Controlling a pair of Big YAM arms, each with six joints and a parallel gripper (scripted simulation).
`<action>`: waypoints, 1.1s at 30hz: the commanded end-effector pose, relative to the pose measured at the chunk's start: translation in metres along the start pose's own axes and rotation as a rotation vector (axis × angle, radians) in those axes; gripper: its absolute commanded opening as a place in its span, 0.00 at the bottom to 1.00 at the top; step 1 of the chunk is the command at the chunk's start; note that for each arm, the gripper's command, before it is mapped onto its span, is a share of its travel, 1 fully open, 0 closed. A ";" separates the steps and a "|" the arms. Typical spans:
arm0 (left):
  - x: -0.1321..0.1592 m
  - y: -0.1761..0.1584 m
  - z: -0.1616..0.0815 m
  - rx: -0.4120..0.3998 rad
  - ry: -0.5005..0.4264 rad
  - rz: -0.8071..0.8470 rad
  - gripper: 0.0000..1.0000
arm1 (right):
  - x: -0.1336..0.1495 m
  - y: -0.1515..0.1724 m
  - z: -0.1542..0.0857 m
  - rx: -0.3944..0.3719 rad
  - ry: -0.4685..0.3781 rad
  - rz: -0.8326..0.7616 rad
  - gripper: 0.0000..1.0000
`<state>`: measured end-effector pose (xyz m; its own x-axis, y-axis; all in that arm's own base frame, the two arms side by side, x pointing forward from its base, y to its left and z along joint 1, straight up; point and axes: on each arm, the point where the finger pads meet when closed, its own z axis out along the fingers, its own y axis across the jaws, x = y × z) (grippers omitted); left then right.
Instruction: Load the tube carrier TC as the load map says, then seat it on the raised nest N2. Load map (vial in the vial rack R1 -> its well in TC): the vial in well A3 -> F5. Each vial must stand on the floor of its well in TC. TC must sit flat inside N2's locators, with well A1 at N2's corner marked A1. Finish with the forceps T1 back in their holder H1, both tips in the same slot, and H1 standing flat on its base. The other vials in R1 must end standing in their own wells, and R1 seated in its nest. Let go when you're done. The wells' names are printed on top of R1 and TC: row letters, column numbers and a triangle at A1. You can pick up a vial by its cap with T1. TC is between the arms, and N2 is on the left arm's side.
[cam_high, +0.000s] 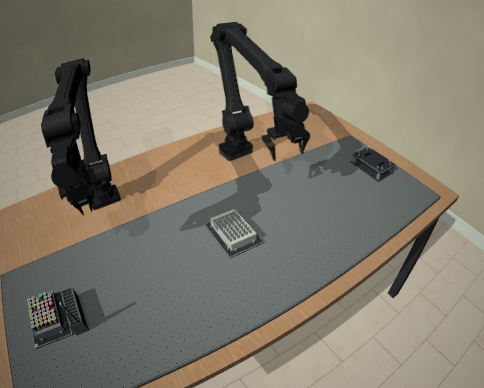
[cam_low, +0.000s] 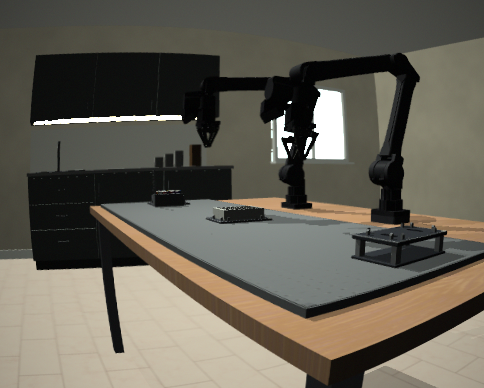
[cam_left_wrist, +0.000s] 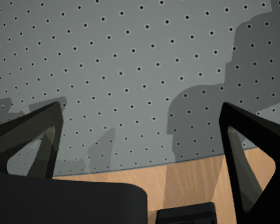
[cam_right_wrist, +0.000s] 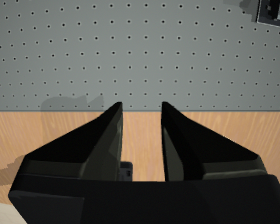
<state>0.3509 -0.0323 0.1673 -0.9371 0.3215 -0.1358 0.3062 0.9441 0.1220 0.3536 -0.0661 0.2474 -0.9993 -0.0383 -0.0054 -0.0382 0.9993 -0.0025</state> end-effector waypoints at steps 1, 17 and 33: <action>-0.018 0.021 -0.023 0.001 -0.020 -0.024 1.00 | -0.002 -0.001 0.005 -0.004 0.006 -0.007 0.24; -0.007 0.074 -0.045 0.054 0.069 -0.207 1.00 | -0.002 -0.001 0.005 -0.004 0.006 -0.007 0.24; 0.011 0.118 -0.072 0.083 0.104 -0.296 1.00 | -0.002 -0.001 0.005 -0.004 0.006 -0.007 0.24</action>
<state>0.3525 0.0676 0.2225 -0.9999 0.0163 -0.0017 0.0163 0.9999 0.0017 0.3536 -0.0661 0.2474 -0.9993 -0.0383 -0.0054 -0.0382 0.9993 -0.0025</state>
